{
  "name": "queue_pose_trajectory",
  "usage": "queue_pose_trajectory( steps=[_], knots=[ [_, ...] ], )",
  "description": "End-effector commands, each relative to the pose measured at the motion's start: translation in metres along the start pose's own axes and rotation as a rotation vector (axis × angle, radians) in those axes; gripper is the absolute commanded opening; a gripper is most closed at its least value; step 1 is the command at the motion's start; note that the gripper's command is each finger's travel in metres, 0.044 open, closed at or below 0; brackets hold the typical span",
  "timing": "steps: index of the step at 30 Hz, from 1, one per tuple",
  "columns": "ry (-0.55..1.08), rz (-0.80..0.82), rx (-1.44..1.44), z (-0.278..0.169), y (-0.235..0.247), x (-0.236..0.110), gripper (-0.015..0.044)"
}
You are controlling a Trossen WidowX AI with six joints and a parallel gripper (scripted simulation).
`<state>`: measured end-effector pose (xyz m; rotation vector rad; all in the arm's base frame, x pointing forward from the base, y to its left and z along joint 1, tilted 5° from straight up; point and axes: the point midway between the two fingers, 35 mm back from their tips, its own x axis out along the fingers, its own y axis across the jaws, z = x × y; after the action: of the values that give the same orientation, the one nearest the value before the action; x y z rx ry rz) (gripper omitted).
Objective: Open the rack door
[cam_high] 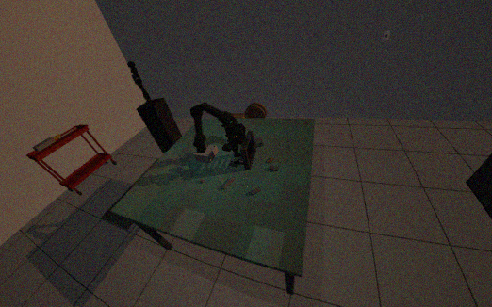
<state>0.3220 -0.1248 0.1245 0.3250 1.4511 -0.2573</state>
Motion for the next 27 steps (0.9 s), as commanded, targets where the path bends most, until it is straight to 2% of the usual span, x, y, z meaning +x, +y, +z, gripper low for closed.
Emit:
queue_pose_trajectory(
  steps=[1,27],
  knots=[
    [0.007,0.0,0.21,-0.0017,0.0,0.0024,0.0016],
    [0.006,-0.005,1.491,-0.0017,0.0,0.0025,0.0016]
  ],
)
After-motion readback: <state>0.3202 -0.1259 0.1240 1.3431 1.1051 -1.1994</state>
